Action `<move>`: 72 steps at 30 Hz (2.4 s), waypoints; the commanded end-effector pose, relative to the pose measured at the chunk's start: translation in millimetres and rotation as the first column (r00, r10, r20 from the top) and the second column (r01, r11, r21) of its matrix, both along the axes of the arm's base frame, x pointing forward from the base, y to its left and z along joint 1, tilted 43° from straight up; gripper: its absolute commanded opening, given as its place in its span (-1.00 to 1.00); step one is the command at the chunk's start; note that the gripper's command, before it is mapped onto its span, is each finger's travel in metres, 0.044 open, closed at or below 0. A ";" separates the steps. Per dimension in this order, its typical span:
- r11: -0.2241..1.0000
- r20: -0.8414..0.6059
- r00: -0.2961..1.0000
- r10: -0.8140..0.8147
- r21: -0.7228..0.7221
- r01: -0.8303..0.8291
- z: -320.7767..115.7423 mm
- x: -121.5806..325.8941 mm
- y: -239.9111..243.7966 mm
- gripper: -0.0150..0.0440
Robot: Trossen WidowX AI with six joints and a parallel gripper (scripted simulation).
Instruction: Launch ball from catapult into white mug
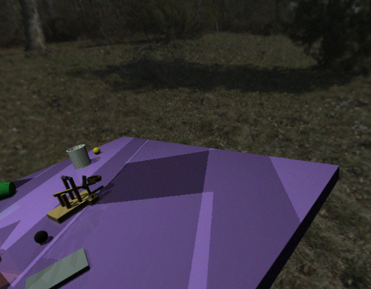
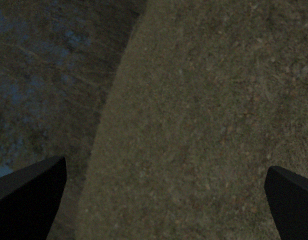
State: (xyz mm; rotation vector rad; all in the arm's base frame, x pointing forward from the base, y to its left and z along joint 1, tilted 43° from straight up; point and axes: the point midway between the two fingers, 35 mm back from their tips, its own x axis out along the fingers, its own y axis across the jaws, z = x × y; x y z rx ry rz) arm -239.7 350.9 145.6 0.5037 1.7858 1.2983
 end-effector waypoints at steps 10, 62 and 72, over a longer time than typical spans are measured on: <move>0.981 0.220 0.959 -0.179 -0.031 0.191 -28.3 86.1 40.8 1.00; 0.176 0.748 0.639 0.180 -0.664 0.727 -108.0 527.8 -221.7 1.00; -0.054 0.536 0.796 0.281 -0.819 0.571 -95.1 534.4 -320.2 1.00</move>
